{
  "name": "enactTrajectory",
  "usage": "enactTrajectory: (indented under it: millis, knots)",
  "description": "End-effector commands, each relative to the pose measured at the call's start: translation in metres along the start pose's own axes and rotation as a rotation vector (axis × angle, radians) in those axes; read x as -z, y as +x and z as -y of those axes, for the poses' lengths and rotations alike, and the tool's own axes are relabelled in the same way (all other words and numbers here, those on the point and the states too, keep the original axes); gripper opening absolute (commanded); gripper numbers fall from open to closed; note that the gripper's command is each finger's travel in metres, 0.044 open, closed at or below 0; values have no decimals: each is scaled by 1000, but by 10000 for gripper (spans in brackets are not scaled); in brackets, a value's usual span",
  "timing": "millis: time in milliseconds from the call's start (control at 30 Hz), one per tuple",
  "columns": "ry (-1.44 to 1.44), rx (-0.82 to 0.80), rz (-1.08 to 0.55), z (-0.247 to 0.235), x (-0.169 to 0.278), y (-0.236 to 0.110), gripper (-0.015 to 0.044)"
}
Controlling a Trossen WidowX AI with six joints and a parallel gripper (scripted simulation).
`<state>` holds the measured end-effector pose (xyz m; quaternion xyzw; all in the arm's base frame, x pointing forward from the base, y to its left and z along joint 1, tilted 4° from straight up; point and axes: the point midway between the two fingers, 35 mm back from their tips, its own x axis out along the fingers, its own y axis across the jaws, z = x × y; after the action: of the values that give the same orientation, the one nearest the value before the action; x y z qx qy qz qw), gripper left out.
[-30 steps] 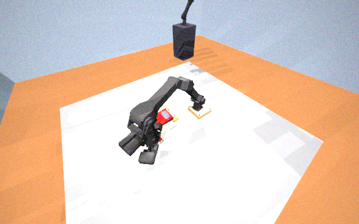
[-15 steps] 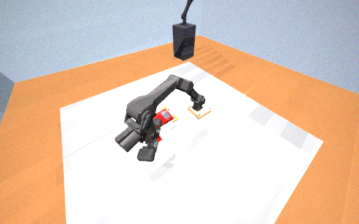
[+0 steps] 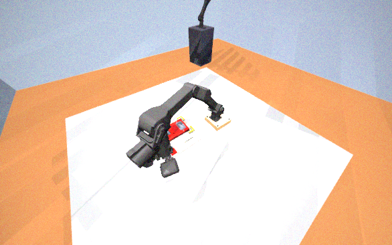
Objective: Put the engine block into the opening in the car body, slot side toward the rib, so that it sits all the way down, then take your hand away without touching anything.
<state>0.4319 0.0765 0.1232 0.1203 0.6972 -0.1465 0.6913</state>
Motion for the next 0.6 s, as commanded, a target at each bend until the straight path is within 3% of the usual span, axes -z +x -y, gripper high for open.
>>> enactTrajectory:
  millis: [0, 567]
  knots:
    - [-151, 4, 1, 1, 0, 1, 0]
    - [-740, 4, 0, 0, 0, 3, 0]
